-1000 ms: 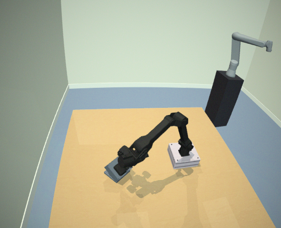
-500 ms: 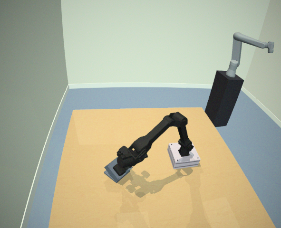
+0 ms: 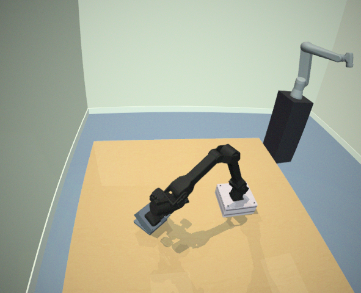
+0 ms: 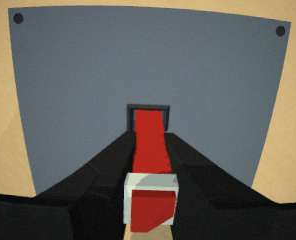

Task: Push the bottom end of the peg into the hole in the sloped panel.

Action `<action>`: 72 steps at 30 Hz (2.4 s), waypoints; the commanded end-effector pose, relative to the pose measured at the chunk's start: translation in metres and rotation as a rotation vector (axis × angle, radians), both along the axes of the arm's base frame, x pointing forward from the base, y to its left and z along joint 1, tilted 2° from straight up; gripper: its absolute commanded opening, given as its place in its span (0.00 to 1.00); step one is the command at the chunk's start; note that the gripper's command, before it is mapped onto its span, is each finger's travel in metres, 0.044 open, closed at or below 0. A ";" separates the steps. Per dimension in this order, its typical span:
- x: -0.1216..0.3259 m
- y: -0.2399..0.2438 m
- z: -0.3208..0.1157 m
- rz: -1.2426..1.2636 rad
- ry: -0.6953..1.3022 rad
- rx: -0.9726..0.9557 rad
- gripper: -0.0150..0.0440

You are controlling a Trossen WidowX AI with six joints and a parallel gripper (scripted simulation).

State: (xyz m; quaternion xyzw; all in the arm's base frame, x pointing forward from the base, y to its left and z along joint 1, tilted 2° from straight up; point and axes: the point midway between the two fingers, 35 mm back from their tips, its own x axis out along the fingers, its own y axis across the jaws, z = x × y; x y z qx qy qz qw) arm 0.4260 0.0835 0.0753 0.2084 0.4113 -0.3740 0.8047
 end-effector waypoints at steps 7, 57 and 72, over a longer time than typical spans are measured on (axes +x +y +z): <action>0.001 -0.002 -0.005 0.003 0.005 0.002 0.25; -0.012 0.019 0.031 0.001 0.007 0.001 1.00; -0.023 0.033 0.055 0.003 0.012 0.001 1.00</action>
